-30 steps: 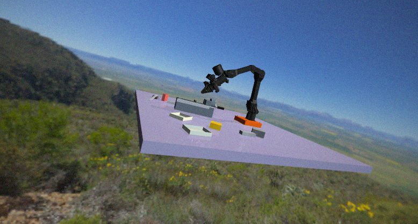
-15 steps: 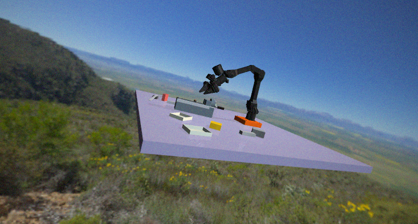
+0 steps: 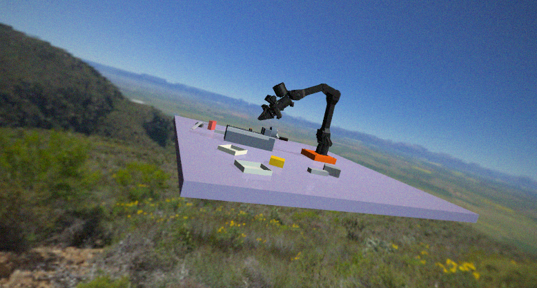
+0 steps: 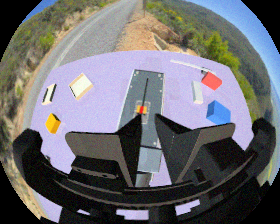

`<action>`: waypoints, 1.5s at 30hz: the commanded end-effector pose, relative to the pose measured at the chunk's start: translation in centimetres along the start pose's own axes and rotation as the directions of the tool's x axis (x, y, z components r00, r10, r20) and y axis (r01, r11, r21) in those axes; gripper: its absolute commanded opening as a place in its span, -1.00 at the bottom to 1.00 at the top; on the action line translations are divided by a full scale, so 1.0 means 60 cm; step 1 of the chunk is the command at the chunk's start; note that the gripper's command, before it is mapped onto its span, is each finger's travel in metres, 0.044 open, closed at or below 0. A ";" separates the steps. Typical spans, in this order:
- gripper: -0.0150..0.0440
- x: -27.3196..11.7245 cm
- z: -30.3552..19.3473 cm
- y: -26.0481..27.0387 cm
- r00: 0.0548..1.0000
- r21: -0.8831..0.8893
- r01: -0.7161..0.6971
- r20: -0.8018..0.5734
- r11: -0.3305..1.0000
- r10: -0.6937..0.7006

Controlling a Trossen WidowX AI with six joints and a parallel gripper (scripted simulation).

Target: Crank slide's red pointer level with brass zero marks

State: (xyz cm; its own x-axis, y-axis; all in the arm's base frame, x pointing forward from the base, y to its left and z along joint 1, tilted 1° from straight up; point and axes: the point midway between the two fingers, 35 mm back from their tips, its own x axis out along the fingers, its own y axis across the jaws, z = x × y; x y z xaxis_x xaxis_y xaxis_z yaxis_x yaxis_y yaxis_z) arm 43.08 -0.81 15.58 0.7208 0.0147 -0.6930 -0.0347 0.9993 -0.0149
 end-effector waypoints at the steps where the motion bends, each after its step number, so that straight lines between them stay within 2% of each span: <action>1: -0.49 0.000 0.000 0.000 1.000 0.000 0.000 0.000 1.000 0.000; 18: -0.49 0.000 0.000 0.000 1.000 0.000 -0.001 0.000 1.000 0.001; 35: 1.00 0.000 0.000 0.000 1.000 0.000 -0.001 0.000 1.000 0.001; 36: 1.00 0.000 0.000 0.000 1.000 0.000 -0.001 0.000 1.000 0.001; 45: 0.20 0.000 0.000 0.000 1.000 0.000 -0.001 0.000 1.000 0.001</action>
State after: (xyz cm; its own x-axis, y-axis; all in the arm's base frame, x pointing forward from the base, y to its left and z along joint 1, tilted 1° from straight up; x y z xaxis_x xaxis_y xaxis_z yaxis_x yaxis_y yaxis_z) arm 43.08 -0.80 15.59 0.7209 0.0152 -0.6929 -0.0350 0.9993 -0.0144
